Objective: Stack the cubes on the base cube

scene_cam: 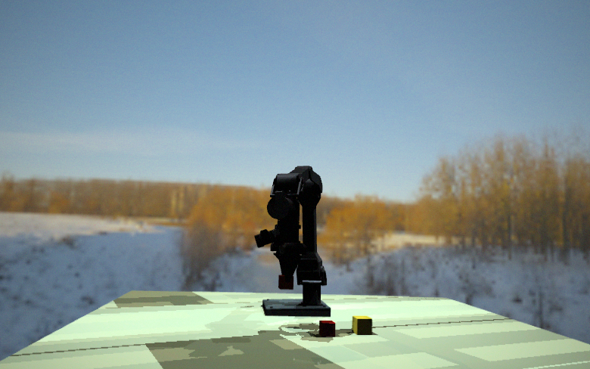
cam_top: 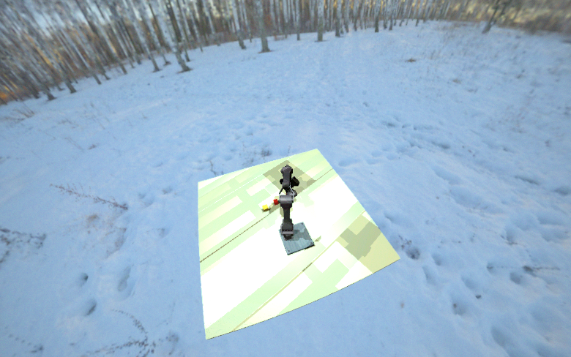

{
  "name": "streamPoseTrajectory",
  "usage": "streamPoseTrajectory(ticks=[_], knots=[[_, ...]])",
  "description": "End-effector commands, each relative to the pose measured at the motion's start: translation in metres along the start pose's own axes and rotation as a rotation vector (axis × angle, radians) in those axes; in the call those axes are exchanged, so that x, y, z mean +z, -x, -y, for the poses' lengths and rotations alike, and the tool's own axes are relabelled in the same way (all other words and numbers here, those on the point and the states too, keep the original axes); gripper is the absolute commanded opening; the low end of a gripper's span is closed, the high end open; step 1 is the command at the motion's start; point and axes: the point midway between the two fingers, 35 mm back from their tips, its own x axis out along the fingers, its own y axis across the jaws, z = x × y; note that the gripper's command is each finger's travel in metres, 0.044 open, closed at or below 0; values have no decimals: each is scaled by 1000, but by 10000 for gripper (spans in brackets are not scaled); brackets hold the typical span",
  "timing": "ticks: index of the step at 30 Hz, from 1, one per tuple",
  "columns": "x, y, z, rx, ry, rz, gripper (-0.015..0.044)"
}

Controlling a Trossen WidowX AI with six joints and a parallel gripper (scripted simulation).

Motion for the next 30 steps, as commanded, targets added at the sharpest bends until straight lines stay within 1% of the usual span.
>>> streamPoseTrajectory(ticks=[1, 30], knots=[[-10, 1, -4, 2, 34, 4, 105], [-98, -15, -30, 11, 367, -2, 105]])
